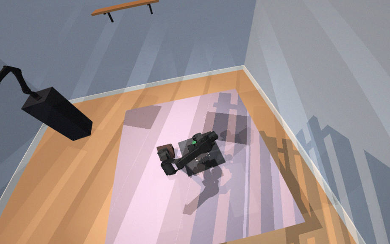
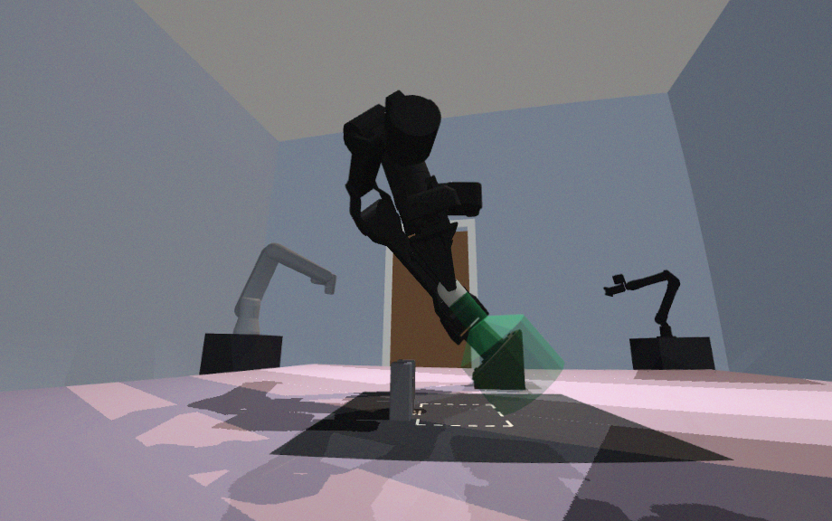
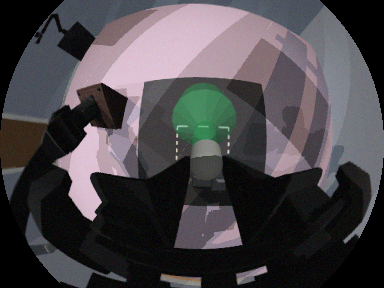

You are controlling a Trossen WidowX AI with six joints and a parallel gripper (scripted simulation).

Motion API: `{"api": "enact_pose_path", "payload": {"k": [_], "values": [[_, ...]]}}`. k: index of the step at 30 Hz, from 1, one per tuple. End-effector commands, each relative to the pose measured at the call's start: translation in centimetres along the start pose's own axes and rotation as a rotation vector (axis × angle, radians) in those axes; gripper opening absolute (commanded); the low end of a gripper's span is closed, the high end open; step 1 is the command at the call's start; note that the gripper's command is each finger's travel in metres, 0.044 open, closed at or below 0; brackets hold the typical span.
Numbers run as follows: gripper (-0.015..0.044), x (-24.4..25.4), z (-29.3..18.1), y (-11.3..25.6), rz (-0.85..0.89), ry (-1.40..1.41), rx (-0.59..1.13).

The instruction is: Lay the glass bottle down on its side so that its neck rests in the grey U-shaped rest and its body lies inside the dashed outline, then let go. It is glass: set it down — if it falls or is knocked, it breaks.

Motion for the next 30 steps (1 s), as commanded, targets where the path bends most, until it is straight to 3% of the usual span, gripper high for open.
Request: {"api": "enact_pose_path", "payload": {"k": [1,30], "values": [[0.0122,-0.1,-0.9,-0.1,0.0,-0.003,0.01],[0.0122,-0.3,-4.8,-0.9,-0.007,0.014,-0.045]]}}
Point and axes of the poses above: the point midway between the two fingers, 35 mm back from their tips, its own y axis back along the fingers, its own x axis across the jaws, z = x × y, the point moved 4 cm from there along y, back along the fingers, and after that the axes turned 6 degrees about -y, right-handed, at the moved point
